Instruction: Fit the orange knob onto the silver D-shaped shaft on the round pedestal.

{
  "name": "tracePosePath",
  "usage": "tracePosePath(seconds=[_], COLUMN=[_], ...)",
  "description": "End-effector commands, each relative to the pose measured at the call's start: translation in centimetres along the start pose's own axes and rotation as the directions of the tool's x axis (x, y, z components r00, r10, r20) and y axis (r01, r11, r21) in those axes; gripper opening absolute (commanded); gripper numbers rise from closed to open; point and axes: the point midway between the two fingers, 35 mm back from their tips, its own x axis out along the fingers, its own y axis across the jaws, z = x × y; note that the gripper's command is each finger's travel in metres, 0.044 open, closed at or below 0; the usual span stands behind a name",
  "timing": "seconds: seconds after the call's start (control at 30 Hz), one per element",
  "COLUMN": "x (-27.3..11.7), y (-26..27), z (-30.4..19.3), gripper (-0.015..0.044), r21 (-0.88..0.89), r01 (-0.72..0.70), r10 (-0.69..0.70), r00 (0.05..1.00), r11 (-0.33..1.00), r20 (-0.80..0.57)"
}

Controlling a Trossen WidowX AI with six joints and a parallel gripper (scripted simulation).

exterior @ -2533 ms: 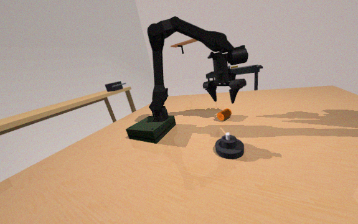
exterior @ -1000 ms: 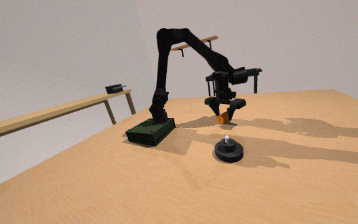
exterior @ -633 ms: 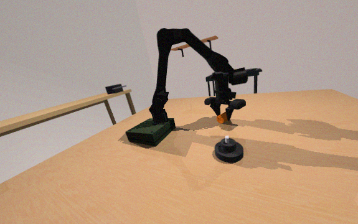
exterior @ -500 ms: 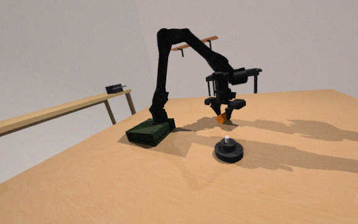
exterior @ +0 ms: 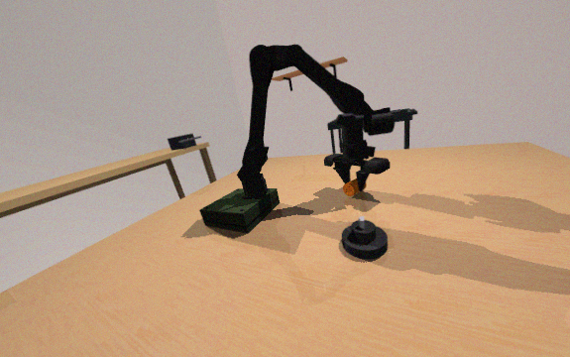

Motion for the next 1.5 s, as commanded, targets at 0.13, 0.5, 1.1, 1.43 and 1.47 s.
tracePosePath(seconds=[0.13, 0.5, 1.1, 1.43, 1.47], x=[-1.03, -1.03, -1.03, -1.03, -1.03], y=[-0.24, -0.25, -0.25, -0.25, -0.25], z=[0.42, 0.42, 0.42, 0.42, 0.42], gripper=[0.018, 0.018, 0.018, 0.018, 0.018], r21=[-0.002, 0.311, 0.63, 0.838, 0.84], r01=[0.012, 0.005, -0.004, -0.012, -0.012], r10=[-0.012, -0.012, -0.012, -0.012, -0.012], r00=[1.0, 1.0, 1.0, 1.0, 1.0], r11=[1.0, 0.95, 0.777, 0.546, 0.542], r20=[0.022, 0.022, 0.022, 0.022, 0.022])
